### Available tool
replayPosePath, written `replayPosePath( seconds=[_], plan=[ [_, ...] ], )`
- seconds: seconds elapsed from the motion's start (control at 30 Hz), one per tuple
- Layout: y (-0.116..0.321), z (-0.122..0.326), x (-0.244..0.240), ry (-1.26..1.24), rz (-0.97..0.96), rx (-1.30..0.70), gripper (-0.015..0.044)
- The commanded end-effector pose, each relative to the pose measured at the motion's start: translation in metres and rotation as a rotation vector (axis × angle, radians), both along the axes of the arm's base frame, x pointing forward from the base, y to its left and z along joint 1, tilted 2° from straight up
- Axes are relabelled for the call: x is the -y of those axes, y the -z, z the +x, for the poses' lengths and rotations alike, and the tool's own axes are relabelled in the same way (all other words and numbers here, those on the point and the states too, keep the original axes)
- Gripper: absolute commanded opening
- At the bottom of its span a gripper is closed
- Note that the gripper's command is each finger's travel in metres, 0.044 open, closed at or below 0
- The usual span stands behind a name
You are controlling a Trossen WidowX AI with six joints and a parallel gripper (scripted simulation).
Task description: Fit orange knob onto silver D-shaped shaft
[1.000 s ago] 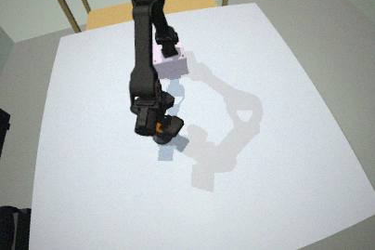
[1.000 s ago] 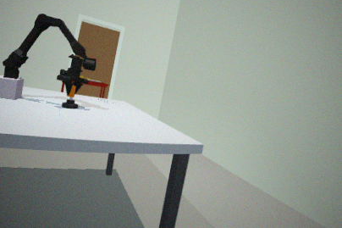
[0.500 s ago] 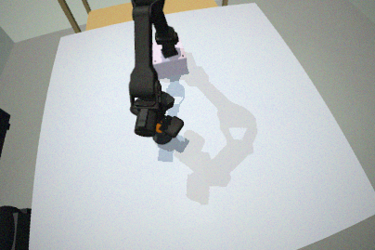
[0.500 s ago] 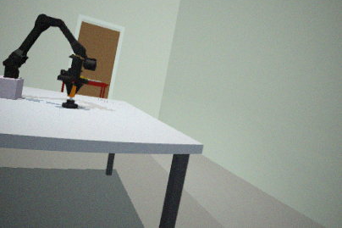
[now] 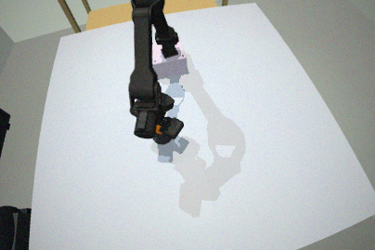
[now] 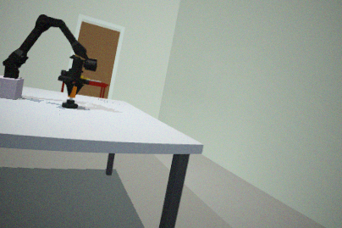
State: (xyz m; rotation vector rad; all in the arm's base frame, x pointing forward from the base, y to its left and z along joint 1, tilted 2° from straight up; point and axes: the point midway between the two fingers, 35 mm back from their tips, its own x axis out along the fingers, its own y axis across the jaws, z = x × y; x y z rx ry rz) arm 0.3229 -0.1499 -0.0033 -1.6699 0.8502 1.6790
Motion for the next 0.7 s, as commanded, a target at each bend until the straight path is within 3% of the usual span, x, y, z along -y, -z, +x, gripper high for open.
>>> replayPosePath(
  seconds=[0.0, 0.67],
  plan=[
    [0.0004, 0.0008, 0.0009, -0.016, -0.005, 0.003, 0.0],
    [0.0064, -0.0002, 0.0001, -0.021, -0.004, 0.003, 0.0]
  ],
)
